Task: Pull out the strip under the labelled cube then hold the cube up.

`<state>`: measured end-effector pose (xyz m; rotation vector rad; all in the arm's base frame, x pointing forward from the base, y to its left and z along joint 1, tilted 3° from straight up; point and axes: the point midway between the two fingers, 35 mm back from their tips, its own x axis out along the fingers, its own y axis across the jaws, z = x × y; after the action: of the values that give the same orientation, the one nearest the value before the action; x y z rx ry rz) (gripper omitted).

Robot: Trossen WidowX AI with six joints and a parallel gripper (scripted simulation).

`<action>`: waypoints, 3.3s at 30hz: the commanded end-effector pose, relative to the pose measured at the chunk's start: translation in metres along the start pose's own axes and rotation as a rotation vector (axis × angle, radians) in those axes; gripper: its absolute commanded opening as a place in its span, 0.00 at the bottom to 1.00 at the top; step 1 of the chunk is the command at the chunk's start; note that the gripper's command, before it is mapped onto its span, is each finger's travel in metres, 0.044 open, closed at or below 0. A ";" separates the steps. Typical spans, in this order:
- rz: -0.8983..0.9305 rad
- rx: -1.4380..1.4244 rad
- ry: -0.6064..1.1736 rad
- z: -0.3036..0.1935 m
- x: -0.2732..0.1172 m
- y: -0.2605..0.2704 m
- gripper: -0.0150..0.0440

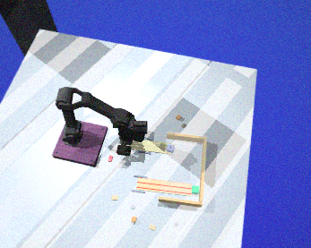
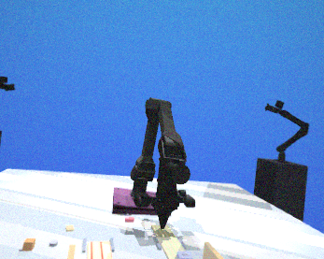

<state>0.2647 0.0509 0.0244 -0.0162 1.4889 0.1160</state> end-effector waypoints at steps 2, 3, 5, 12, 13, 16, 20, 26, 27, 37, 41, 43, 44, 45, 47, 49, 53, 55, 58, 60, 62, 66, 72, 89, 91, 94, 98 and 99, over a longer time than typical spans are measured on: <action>-0.006 0.006 0.031 -0.016 0.005 -0.001 0.25; -0.006 0.006 0.031 -0.017 0.005 -0.001 0.25; -0.006 0.006 0.031 -0.020 0.005 -0.001 0.25; -0.006 0.006 0.032 -0.030 0.005 -0.001 0.25; -0.006 0.006 0.032 -0.032 0.005 -0.001 0.25; -0.006 0.006 0.032 -0.036 0.005 -0.001 0.25; -0.006 0.006 0.033 -0.042 0.005 -0.001 0.25; -0.006 0.006 0.034 -0.050 0.005 -0.001 0.25; -0.006 0.006 0.034 -0.052 0.004 -0.001 0.25; -0.006 0.006 0.035 -0.067 0.004 -0.001 0.25; -0.006 0.006 0.036 -0.072 0.004 -0.001 0.25; -0.006 0.006 0.036 -0.075 0.004 -0.001 0.25; -0.006 0.006 0.036 -0.077 0.004 -0.001 0.25; -0.006 0.006 0.036 -0.078 0.004 -0.001 0.25; -0.006 0.006 0.037 -0.080 0.004 -0.001 0.25; -0.006 0.006 0.037 -0.081 0.004 -0.001 0.25; -0.006 0.006 0.037 -0.081 0.004 -0.001 0.25; -0.006 0.006 0.037 -0.081 0.004 -0.001 0.25; -0.006 0.006 0.037 -0.081 0.004 -0.001 0.25; -0.006 0.006 0.037 -0.081 0.004 -0.001 0.25; -0.006 0.006 0.037 -0.081 0.004 -0.001 0.25; -0.006 0.006 0.037 -0.081 0.004 -0.001 0.25; -0.006 0.006 0.037 -0.081 0.004 -0.001 0.25; -0.007 0.076 0.034 -0.057 -0.042 0.001 0.39; -0.008 0.128 0.033 -0.045 -0.042 0.001 0.48; -0.008 0.134 0.032 -0.037 -0.043 0.000 0.61; -0.008 0.134 0.030 -0.022 -0.044 -0.001 0.79; -0.008 0.134 0.030 -0.018 -0.045 -0.001 0.83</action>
<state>0.2323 0.0459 0.0656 0.0789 1.5250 0.0188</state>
